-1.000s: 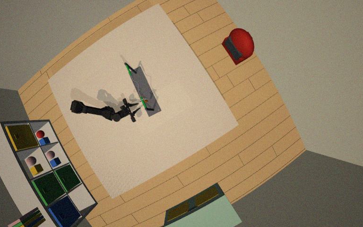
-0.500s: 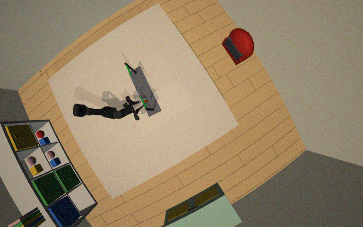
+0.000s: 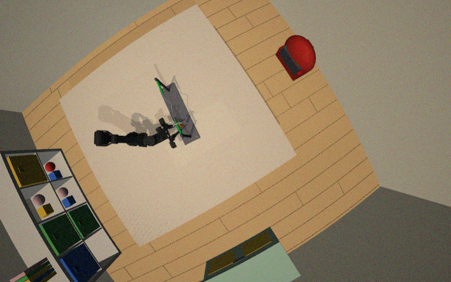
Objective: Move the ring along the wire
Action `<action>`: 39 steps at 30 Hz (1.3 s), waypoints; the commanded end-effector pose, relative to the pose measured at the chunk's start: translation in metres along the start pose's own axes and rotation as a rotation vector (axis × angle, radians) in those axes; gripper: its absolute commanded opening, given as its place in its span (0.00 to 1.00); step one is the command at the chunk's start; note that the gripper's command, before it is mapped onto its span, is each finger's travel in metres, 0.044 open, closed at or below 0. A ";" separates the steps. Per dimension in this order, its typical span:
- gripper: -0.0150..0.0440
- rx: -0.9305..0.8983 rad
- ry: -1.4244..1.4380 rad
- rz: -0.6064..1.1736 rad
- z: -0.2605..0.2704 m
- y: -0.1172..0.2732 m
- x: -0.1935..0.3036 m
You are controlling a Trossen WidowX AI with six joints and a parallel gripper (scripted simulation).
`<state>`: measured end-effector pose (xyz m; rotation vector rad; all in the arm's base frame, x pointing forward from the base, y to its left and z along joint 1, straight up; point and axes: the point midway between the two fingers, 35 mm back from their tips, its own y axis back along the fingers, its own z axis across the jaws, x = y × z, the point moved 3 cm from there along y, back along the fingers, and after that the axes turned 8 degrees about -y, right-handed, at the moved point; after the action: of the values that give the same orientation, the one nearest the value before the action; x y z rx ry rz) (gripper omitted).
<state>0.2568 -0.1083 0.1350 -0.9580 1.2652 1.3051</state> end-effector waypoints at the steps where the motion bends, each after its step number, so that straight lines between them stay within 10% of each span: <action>1: 0.53 0.005 -0.004 0.000 -0.001 -0.006 -0.001; 39: 0.53 0.004 -0.005 -0.005 0.001 -0.051 0.004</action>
<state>0.3060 -0.1105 0.1237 -0.9610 1.2608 1.3022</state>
